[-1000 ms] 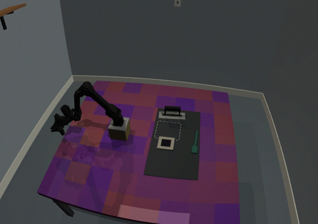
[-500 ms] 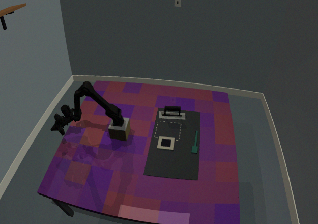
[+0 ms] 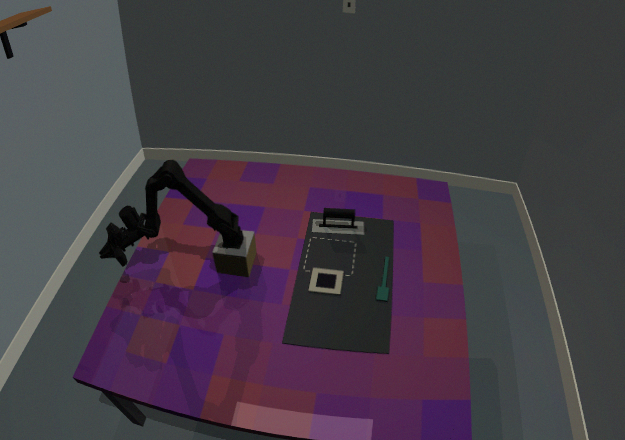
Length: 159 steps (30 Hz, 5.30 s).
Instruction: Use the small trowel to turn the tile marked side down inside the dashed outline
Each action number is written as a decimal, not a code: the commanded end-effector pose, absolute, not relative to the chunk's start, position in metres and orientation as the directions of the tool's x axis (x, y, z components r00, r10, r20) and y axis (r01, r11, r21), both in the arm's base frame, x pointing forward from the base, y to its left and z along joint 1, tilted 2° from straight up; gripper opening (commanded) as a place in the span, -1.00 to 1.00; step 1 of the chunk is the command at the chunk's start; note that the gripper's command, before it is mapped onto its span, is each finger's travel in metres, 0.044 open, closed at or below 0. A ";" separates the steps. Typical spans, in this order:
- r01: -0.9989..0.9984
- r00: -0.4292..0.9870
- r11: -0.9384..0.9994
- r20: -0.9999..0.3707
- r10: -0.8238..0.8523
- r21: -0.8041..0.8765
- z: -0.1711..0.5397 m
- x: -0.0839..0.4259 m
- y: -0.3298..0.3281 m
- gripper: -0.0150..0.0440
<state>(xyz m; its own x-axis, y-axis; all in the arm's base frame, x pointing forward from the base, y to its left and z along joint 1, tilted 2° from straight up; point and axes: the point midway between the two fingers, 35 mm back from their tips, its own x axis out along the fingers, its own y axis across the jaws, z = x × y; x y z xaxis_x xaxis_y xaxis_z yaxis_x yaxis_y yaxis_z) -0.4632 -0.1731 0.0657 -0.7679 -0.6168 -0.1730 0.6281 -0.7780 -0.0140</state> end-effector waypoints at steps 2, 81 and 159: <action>0.628 -0.768 -0.778 -0.173 -0.617 -0.014 0.066 -0.463 -0.173 -0.15; 0.959 0.229 0.095 -0.529 -0.817 0.268 0.021 -0.012 -0.515 0.42; -0.067 0.005 0.998 -1.000 0.000 -0.001 0.027 0.364 0.243 0.42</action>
